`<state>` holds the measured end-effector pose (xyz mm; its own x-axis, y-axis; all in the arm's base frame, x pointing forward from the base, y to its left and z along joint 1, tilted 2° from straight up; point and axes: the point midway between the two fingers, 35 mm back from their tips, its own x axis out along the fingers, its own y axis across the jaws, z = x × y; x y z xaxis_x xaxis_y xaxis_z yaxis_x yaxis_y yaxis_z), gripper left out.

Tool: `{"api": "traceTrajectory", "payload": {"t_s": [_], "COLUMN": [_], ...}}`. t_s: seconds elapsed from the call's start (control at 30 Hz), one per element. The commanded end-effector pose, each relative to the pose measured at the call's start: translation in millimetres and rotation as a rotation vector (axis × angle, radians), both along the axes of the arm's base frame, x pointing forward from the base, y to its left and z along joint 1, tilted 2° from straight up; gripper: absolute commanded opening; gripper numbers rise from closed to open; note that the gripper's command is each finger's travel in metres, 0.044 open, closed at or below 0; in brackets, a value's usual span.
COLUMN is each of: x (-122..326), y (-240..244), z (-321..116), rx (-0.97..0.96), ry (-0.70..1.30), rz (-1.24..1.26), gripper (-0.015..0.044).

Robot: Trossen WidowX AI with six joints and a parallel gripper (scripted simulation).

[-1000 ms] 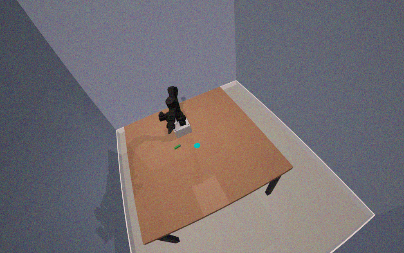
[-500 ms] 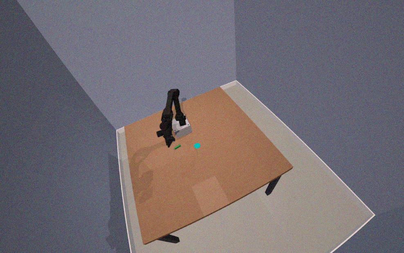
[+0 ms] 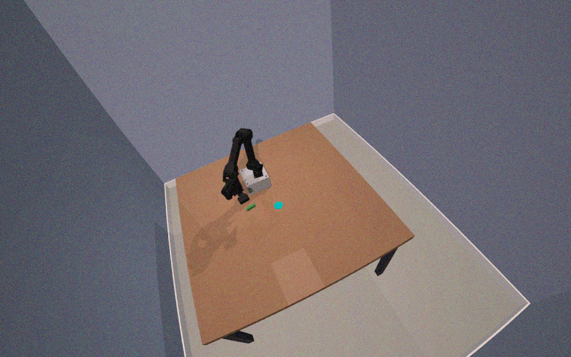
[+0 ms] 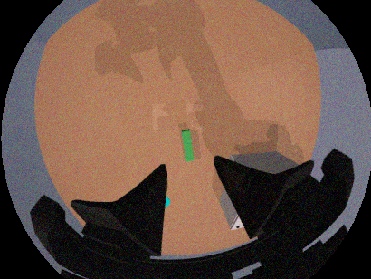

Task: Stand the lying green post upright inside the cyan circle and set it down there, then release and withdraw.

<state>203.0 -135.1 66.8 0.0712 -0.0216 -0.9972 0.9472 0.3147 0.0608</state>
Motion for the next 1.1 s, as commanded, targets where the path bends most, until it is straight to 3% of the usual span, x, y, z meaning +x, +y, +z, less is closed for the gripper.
{"api": "traceTrajectory", "payload": {"t_s": [0.0,0.1,0.37,0.5,0.77,1.07], "x": [-6,-3,0,0,0,5], "y": [3,2,4,5,5,2], "z": [-3,-14,-120,-122,-122,-116], "rx": [0.028,0.028,0.029,0.029,0.029,-0.008], "ry": [0.017,0.017,0.018,0.018,0.018,-0.001], "rz": [0.013,0.013,0.013,0.013,0.013,0.060], "gripper": [0.0233,0.0233,0.0233,0.0233,0.0023,0.0023]}}
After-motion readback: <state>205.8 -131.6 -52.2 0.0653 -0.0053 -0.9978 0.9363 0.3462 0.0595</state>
